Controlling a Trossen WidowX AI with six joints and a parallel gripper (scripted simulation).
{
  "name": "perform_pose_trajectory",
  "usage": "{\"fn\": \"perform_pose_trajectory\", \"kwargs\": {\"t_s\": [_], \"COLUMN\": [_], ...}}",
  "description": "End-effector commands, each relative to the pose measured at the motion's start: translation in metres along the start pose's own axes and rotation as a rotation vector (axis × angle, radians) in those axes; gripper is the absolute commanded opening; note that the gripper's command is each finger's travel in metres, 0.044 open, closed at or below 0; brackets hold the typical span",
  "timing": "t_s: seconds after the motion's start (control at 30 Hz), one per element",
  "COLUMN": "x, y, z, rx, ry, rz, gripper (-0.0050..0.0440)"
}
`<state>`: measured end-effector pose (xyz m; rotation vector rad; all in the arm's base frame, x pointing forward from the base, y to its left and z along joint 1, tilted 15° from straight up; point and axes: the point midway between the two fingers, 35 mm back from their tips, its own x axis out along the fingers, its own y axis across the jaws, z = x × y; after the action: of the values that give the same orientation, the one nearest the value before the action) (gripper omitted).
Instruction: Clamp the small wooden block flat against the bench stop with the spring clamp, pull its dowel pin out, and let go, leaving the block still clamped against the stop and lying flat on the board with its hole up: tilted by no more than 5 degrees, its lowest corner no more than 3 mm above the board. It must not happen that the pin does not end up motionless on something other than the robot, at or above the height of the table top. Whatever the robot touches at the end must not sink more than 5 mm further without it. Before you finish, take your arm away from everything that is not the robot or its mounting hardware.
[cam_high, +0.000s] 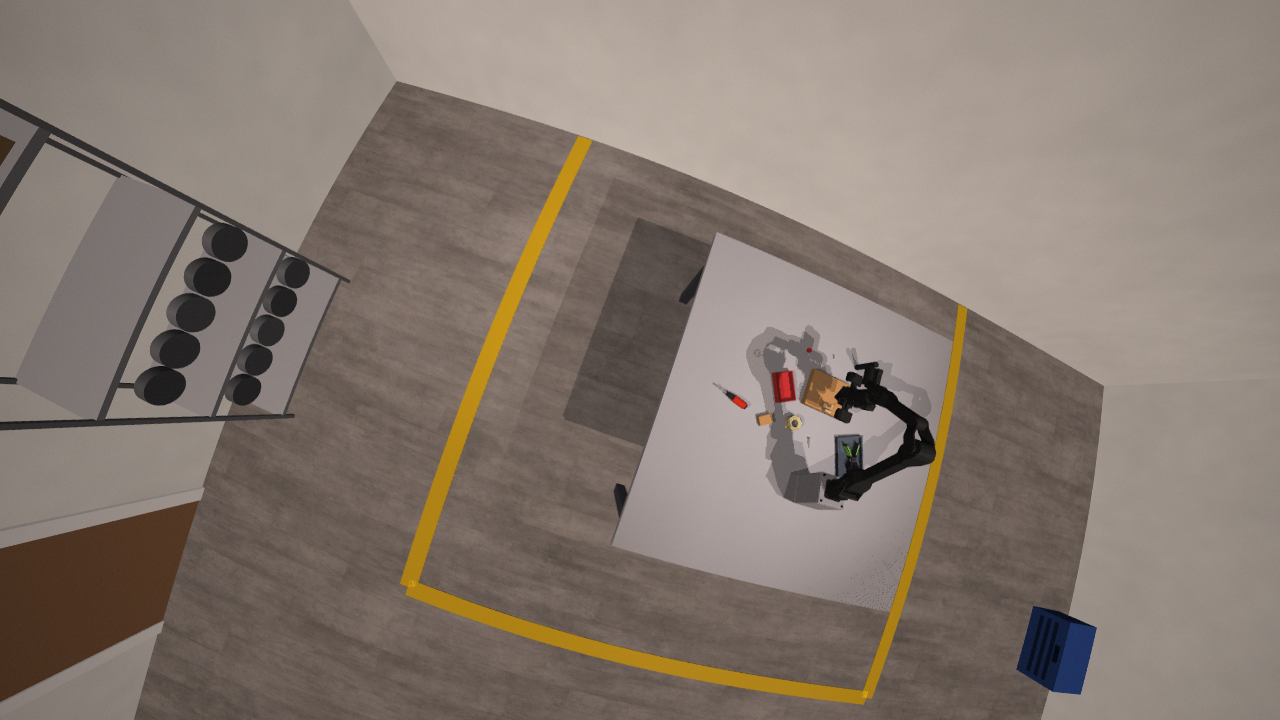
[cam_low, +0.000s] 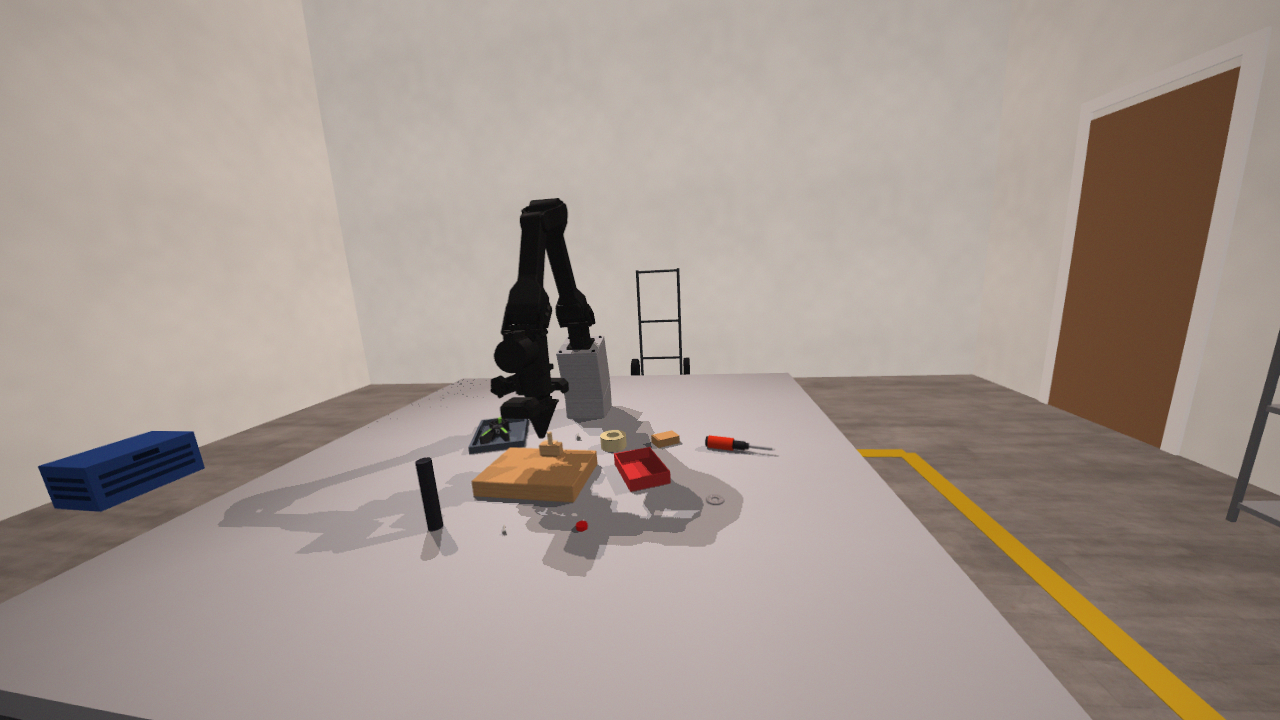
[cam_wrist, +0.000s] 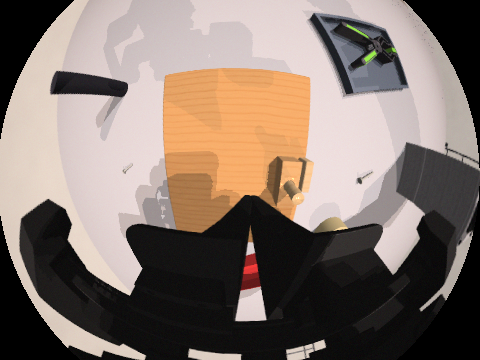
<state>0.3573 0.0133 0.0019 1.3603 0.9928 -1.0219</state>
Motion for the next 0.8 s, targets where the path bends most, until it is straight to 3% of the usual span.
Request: {"fn": "perform_pose_trajectory", "kwargs": {"t_s": [0.0,0.77], "x": [0.010,0.044], "y": [-0.003,-0.005], "z": [0.000,0.000], "rx": [-0.003,-0.003], "ry": [0.001,0.001], "rz": [-0.016,-0.016], "gripper": [0.0000,0.0000]}}
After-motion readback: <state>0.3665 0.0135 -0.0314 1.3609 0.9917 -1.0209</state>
